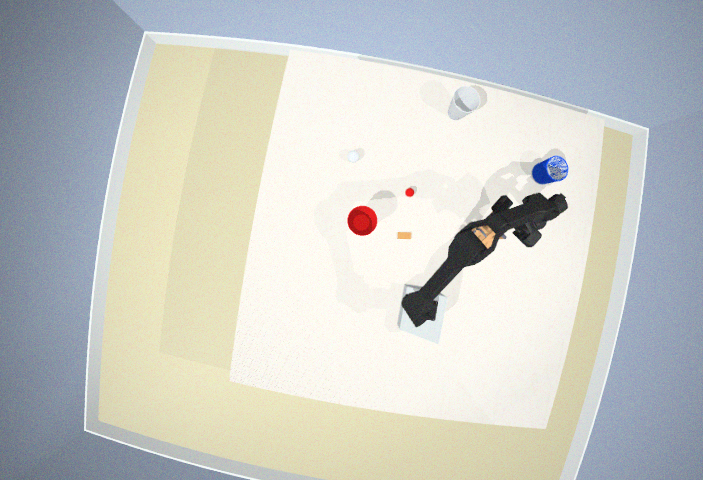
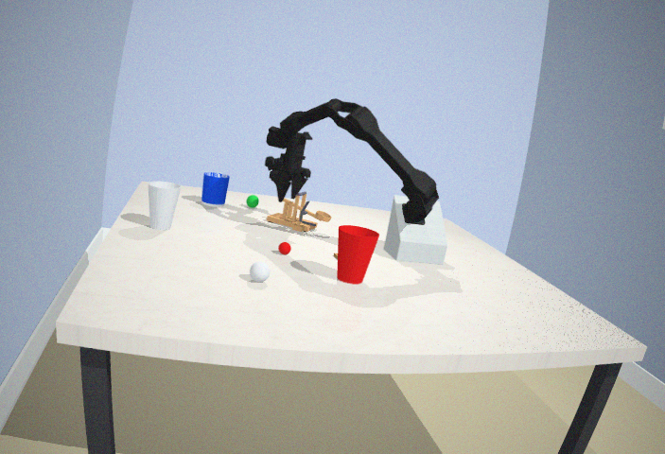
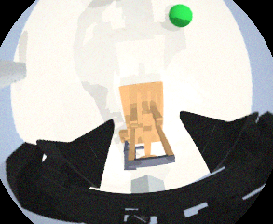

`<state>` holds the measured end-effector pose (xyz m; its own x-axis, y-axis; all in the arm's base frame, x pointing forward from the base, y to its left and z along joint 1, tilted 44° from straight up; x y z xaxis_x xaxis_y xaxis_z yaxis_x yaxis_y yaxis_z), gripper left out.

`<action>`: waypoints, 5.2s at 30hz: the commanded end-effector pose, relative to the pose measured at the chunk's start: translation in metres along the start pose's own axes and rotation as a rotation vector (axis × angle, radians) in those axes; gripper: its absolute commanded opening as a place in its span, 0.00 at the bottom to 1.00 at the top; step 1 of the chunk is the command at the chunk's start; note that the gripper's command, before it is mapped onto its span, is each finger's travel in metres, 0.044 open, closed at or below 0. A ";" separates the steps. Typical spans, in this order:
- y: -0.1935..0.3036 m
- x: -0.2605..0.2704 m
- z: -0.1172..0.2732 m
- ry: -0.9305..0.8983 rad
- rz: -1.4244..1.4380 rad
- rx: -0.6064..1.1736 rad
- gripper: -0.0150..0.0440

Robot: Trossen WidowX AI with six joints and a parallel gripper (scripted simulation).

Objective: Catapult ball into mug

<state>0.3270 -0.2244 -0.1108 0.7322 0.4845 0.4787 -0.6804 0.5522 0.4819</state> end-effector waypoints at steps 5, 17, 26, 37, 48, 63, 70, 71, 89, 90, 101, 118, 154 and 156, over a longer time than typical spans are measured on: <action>0.001 0.000 -0.016 -0.004 -0.006 0.005 1.00; 0.002 0.000 -0.035 -0.005 -0.006 0.006 1.00; 0.001 0.000 -0.039 -0.001 0.000 0.004 0.91; 0.001 0.000 -0.039 -0.001 0.000 0.004 0.45; 0.001 0.000 0.011 -0.001 -0.001 0.004 0.25; 0.000 0.001 -0.006 -0.003 -0.005 0.005 0.25; -0.001 0.001 -0.017 -0.003 -0.005 0.005 0.25; -0.001 0.001 -0.019 -0.004 -0.005 0.005 0.25; 0.001 0.000 -0.038 0.003 -0.004 0.018 0.25; 0.001 0.000 -0.038 0.003 -0.004 0.018 0.30; 0.001 0.000 -0.038 0.003 -0.004 0.018 0.79; -0.002 -0.002 0.044 0.002 -0.014 0.016 1.00; 0.002 -0.001 -0.014 -0.004 -0.009 0.005 1.00; 0.002 -0.001 -0.017 -0.004 -0.009 0.005 1.00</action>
<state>0.3255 -0.2169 -0.1184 0.7350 0.4823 0.4767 -0.6775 0.5525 0.4855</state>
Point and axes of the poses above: the point midway between the two fingers, 35 mm back from their tips, its own z axis back along the fingers, its own x axis across the jaws, y = z × x, the point moved 8 cm from there along z, back along the fingers, and after that the axes turned 12 degrees about -z, right-handed, at the moved point
